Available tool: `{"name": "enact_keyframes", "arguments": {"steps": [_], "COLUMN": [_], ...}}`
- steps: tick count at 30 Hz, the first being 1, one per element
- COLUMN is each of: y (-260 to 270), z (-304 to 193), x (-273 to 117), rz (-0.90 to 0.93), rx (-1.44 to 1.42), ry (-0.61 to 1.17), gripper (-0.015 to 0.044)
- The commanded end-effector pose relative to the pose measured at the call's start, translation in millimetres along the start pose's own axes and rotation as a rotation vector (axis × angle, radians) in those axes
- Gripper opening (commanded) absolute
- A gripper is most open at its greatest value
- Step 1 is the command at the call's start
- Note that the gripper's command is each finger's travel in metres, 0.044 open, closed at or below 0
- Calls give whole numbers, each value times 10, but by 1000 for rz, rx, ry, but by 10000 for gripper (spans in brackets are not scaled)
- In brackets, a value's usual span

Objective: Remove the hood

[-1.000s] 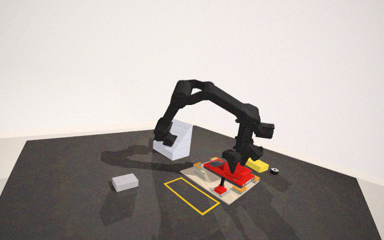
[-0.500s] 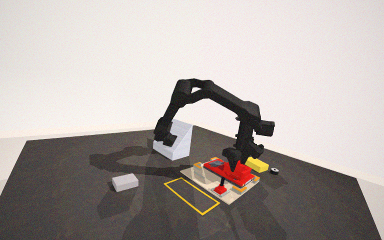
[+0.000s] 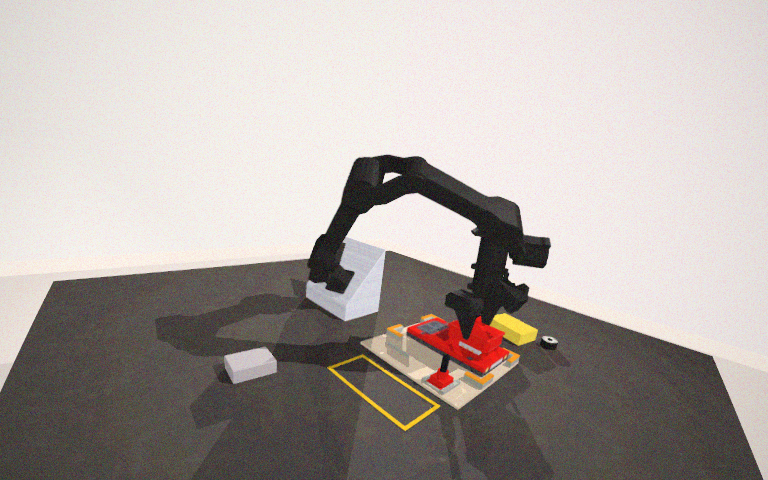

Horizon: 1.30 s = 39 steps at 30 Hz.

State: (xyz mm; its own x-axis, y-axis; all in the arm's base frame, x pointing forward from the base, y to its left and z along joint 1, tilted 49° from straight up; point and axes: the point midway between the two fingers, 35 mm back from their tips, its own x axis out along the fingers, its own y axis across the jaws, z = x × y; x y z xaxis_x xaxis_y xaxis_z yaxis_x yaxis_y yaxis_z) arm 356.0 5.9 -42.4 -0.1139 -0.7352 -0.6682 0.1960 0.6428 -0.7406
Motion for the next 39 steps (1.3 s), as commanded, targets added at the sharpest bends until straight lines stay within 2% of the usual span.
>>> {"name": "enact_keyframes", "arguments": {"steps": [1,10,22,23,39], "y": [14,16,15,-4,-587], "z": [7,8,0,6,55], "x": [-48,-132,-530,-446,-508], "rz": [7,7,8,3,13], "rx": [3,3,3,1,-6], "ry": [-3,-3,-2,-1,1], "gripper": [0,0,0,0,0]}}
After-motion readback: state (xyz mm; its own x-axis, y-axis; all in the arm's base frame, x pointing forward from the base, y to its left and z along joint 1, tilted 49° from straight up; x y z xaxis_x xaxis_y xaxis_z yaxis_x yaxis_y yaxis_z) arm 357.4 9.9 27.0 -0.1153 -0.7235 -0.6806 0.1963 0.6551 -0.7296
